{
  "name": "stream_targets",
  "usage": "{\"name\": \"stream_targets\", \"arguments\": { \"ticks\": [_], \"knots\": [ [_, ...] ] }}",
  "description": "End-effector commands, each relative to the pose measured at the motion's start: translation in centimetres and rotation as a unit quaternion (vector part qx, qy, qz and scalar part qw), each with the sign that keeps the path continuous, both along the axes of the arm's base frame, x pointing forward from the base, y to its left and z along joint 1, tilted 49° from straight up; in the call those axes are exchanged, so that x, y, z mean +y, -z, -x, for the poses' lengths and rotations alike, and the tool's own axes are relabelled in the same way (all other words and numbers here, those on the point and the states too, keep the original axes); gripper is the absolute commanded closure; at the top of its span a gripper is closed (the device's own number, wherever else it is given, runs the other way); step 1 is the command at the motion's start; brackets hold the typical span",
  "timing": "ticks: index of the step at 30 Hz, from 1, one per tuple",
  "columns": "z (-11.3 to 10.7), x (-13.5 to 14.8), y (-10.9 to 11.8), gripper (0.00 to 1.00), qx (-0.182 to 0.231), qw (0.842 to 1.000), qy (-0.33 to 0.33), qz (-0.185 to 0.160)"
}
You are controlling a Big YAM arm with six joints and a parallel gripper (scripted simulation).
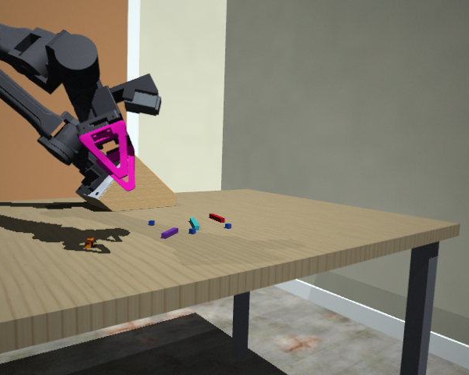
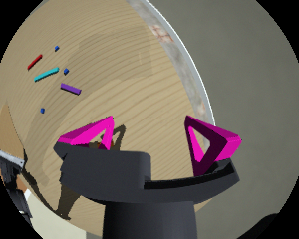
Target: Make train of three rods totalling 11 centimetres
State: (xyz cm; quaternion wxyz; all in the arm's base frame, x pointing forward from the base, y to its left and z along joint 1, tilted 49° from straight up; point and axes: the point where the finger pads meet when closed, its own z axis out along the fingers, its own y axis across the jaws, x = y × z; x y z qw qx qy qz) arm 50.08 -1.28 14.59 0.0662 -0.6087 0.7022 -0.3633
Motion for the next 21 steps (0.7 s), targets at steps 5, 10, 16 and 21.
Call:
{"name": "stream_targets", "arguments": {
  "ticks": [5,10,16,21],
  "knots": [
    [-1.7,-0.6,-2.4,0.00,-0.017,1.000,-0.003,0.006],
    [-0.8,1.0,-1.0,0.00,-0.002,1.000,-0.019,0.008],
    [3.0,1.8,4.1,0.00,0.111,0.989,-0.065,0.071],
    [1.4,2.1,2.5,0.00,0.091,0.992,-0.064,0.067]
  ]
}}
